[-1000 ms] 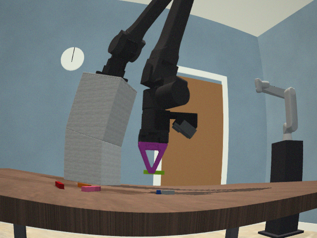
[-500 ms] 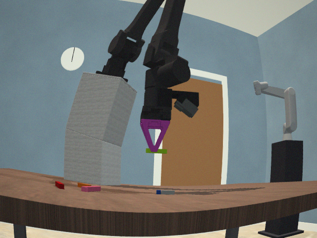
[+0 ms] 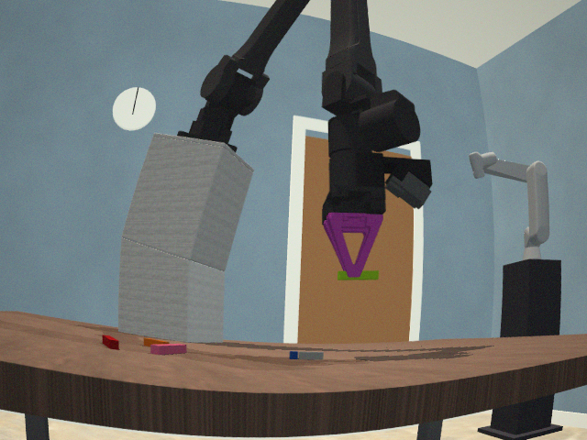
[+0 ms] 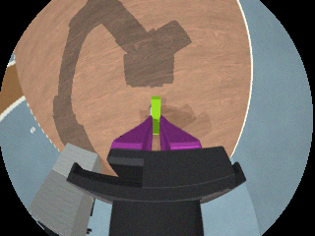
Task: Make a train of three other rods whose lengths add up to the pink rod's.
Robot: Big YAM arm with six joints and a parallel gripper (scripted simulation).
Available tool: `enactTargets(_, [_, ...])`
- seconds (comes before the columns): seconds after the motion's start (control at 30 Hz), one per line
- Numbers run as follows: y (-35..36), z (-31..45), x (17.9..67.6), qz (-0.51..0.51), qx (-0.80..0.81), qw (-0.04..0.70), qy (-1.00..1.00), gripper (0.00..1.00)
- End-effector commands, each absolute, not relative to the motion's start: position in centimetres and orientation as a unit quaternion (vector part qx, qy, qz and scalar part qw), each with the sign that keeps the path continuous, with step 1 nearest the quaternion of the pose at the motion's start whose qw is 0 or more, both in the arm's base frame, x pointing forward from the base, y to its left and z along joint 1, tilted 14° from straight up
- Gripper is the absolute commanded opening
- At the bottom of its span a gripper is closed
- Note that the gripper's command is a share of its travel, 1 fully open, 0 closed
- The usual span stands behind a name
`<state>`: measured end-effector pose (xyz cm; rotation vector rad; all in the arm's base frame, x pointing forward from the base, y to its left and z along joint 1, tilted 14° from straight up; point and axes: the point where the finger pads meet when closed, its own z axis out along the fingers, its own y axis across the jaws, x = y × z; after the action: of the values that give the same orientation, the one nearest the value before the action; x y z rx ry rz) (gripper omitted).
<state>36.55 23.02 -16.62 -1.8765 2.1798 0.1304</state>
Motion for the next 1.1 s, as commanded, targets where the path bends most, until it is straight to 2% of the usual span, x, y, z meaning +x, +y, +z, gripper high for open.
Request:
enactTargets(0.0, [21.9, -17.3, 36.6, 0.048, -0.617, 0.107, 0.778, 0.05])
enactTargets(0.2, [22.1, -17.6, 35.1, 0.052, -0.625, 0.097, 0.772, 0.05])
enactTargets(0.57, [23.1, -17.6, 36.7, 0.048, -0.626, 0.118, 0.769, 0.05])
enactTargets(1.07, [23.4, -22.4, 37.3, 0.048, -0.62, 0.116, 0.775, 0.05])
